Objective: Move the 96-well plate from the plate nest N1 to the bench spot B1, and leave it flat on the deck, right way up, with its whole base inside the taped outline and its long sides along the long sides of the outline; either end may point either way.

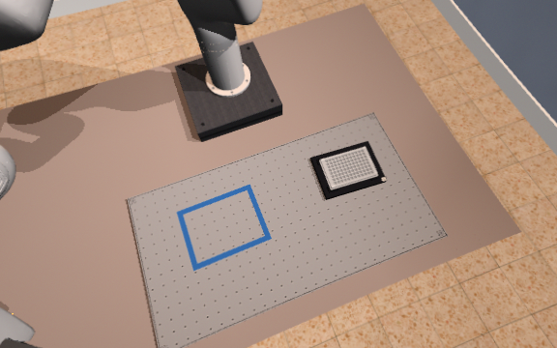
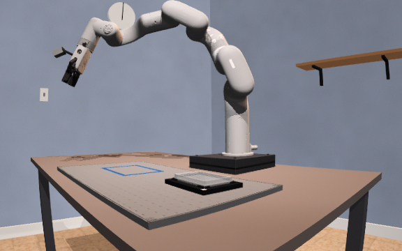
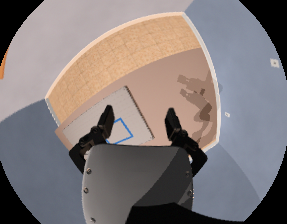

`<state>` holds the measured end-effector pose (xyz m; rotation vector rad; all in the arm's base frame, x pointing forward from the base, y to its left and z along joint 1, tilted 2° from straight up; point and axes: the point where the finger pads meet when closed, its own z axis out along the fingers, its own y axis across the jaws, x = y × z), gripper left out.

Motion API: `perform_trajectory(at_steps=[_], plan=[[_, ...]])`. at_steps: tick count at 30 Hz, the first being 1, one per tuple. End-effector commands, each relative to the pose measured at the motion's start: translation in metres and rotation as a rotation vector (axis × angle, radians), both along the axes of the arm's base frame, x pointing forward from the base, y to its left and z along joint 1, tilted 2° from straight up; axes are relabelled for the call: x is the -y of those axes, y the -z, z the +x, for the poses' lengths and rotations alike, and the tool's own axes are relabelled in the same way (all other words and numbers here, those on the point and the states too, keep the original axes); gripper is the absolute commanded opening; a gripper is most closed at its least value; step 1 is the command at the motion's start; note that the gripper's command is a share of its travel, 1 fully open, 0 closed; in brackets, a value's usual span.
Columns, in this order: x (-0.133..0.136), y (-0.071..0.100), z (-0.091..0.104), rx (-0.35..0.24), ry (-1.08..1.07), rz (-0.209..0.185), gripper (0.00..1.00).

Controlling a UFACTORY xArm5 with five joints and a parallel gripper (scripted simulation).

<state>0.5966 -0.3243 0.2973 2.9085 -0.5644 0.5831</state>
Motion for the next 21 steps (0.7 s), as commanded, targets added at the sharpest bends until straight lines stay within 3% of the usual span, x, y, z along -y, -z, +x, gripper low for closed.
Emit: perform_trajectory(at_steps=[1,10,12,21], plan=[[-0.019,-0.002,0.000,-0.038,-0.039,0.013,1.00],[-0.056,0.000,-0.011,-0.031,-0.045,0.026,1.00],[-0.070,0.000,-0.012,-0.076,-0.084,0.038,1.00],[-0.098,0.002,-0.024,-0.071,-0.088,0.047,1.00]])
